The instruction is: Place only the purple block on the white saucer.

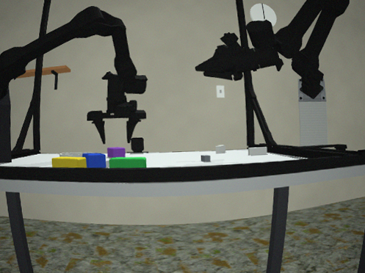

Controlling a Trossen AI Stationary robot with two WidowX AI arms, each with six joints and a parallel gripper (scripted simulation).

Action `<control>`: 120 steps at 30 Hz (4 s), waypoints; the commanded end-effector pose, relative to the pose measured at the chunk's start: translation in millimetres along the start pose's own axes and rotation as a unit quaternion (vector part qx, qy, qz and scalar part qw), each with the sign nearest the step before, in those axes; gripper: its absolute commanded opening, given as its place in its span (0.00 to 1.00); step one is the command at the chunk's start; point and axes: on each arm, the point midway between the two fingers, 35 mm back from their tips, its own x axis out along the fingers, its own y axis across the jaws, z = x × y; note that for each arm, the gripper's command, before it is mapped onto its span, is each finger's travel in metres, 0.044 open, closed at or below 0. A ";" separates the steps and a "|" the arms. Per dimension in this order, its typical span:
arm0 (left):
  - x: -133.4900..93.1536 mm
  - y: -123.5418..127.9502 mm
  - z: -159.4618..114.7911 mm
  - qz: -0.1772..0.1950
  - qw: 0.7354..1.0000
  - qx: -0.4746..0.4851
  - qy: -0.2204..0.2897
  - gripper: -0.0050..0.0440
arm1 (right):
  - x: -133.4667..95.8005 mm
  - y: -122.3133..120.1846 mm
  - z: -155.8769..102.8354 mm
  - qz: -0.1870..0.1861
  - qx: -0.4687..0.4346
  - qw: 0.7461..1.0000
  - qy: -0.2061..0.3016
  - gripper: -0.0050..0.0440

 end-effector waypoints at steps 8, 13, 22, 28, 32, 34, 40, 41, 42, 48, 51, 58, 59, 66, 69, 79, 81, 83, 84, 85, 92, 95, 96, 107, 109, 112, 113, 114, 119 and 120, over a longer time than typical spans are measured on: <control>-0.1 -0.2 0.7 0.000 1.000 0.003 -0.002 0.92 | 19.5 -2.2 -0.7 -0.003 -0.004 1.000 -0.001 0.92; -0.1 -0.2 0.7 0.000 1.000 0.003 -0.002 0.92 | 26.2 -2.3 -0.6 -0.003 -0.004 1.000 -0.001 0.92; -0.1 -0.2 0.7 0.000 1.000 0.003 -0.002 0.92 | 35.2 -2.6 -0.4 -0.003 -0.004 1.000 -0.001 0.87; -0.1 -0.2 0.7 0.000 1.000 0.003 -0.002 0.92 | 35.2 -2.6 -0.4 -0.003 -0.004 1.000 -0.001 0.67; -0.1 -0.2 0.7 0.000 1.000 0.003 -0.002 0.92 | 35.2 -2.6 -0.4 -0.003 -0.004 1.000 -0.001 0.60; -0.1 -0.2 0.7 0.000 1.000 0.003 -0.002 0.92 | 35.2 -2.6 -0.4 -0.003 -0.004 1.000 -0.001 0.57; -0.1 -0.2 0.7 0.000 1.000 0.003 -0.002 0.92 | 35.2 -2.6 -0.4 -0.003 -0.004 1.000 -0.001 0.49; -0.1 -0.2 0.7 0.000 1.000 0.003 -0.002 0.92 | 35.2 -2.6 -0.4 -0.003 -0.004 1.000 -0.001 0.47; -0.1 -0.2 0.7 0.000 1.000 0.003 -0.002 0.92 | 35.2 -2.6 -0.4 -0.003 -0.004 1.000 -0.001 0.47; -0.1 -0.2 0.7 0.000 1.000 0.003 -0.002 0.92 | 35.2 -2.6 -0.4 -0.003 -0.004 1.000 -0.001 0.42; -0.1 -0.2 0.7 0.000 1.000 0.003 -0.002 0.92 | 24.1 -2.0 -0.9 -0.003 -0.004 1.000 -0.001 0.27; -0.1 -0.2 0.7 0.000 1.000 0.003 -0.002 0.92 | -17.7 -2.2 -0.5 -0.003 -0.004 1.000 -0.001 0.10; -0.1 -0.2 0.7 0.000 1.000 0.003 -0.002 0.92 | -17.7 -2.2 -0.5 -0.003 -0.004 1.000 -0.001 0.10; -0.1 -0.2 0.7 0.000 1.000 0.003 -0.002 0.92 | -17.9 -10.5 -2.3 -0.003 -0.004 1.000 -0.001 0.10; -0.1 -0.2 0.7 0.000 1.000 0.003 -0.002 0.92 | -18.1 -20.6 -4.2 -0.003 -0.004 1.000 -0.001 0.10; -0.1 -0.2 0.7 0.000 1.000 0.003 -0.002 0.92 | -18.5 -48.8 -7.9 -0.003 -0.004 1.000 -0.001 0.10; -0.1 -0.2 0.7 0.000 1.000 0.003 -0.002 0.92 | -18.6 -56.1 -8.5 -0.003 -0.004 1.000 -0.001 0.10; -0.1 -0.2 0.7 0.000 1.000 0.003 -0.002 0.92 | -18.6 -63.5 -9.0 -0.003 -0.004 1.000 -0.001 0.10; -0.1 -0.2 0.7 0.000 1.000 0.003 -0.002 0.92 | -18.7 -67.2 -9.2 -0.003 -0.004 1.000 -0.001 0.10; -0.1 -0.2 0.7 0.000 1.000 0.003 -0.002 0.92 | -18.7 -70.9 -9.3 -0.003 -0.004 1.000 -0.001 0.10; -0.1 -0.2 0.7 0.000 1.000 0.003 -0.002 0.92 | -18.7 -97.8 -9.5 -0.003 -0.004 1.000 -0.001 0.10; -0.1 -0.2 0.7 0.000 1.000 0.003 -0.002 0.92 | -18.7 -101.7 -9.3 -0.003 -0.004 1.000 -0.001 0.10; -0.1 -0.2 0.7 0.000 1.000 0.003 -0.002 0.92 | -18.7 -105.6 -9.2 -0.003 -0.004 1.000 -0.001 0.10; -0.1 -0.2 0.7 0.000 1.000 0.003 -0.002 0.92 | -17.7 -135.5 -6.9 -0.003 -0.004 1.000 -0.001 0.10; -0.1 -0.2 0.7 0.000 1.000 0.003 -0.002 0.92 | -10.8 -135.7 -6.8 -0.003 -0.004 1.000 -0.001 0.10; -0.1 -0.2 0.7 0.000 1.000 0.003 -0.002 0.92 | -5.5 -136.0 -6.5 -0.003 -0.004 1.000 -0.002 0.10; -0.1 -0.2 0.7 0.000 1.000 0.003 -0.002 0.92 | -1.3 -136.2 -6.2 -0.003 -0.004 1.000 -0.002 0.10; -0.1 -0.2 0.7 0.000 1.000 0.003 -0.002 0.92 | 1.2 -136.4 -6.0 -0.003 -0.004 1.000 -0.002 0.10; -0.1 -0.2 0.7 0.000 1.000 0.003 -0.002 0.92 | 2.1 -136.5 -5.9 -0.003 -0.004 1.000 -0.002 0.10; -0.1 -0.2 0.7 0.000 1.000 0.003 -0.002 0.92 | 2.1 -136.5 -5.9 -0.003 -0.004 1.000 -0.002 0.10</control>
